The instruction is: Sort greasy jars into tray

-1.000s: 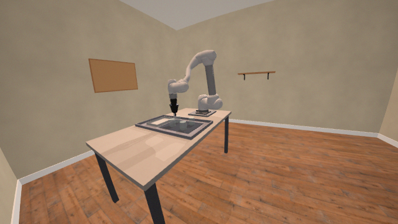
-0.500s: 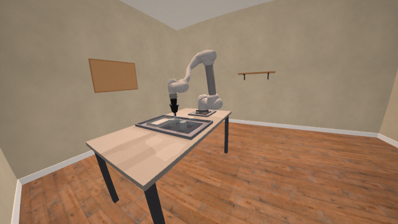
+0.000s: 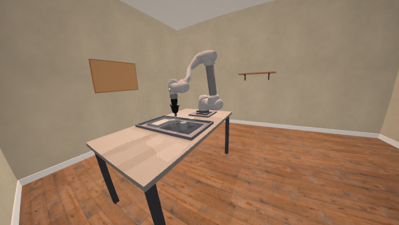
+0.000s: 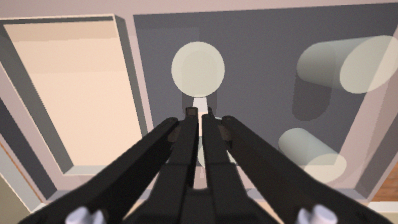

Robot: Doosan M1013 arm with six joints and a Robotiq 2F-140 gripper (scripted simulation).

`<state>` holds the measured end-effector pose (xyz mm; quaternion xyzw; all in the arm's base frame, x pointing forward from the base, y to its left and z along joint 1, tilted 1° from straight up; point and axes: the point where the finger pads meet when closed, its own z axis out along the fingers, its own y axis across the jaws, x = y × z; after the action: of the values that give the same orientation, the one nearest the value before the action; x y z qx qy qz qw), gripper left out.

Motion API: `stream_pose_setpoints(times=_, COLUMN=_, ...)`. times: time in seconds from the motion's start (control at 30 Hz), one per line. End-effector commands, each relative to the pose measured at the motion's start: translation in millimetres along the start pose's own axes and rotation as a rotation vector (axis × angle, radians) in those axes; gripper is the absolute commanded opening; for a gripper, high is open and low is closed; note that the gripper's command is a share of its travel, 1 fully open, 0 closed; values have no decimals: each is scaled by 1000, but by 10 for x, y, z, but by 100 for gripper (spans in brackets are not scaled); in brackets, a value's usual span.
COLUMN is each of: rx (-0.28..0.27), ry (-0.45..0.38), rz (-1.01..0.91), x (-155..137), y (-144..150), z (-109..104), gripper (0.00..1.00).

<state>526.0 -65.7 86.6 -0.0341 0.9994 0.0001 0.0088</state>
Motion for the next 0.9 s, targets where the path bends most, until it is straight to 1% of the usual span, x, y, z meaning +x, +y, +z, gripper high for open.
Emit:
stream_pose_setpoints(times=0.0, rx=-4, ry=9, rz=-2, x=76, y=-4, z=17, gripper=0)
stream_pose_setpoints(times=0.87, rx=-4, ry=9, rz=-2, x=105, y=-4, z=-6, gripper=0)
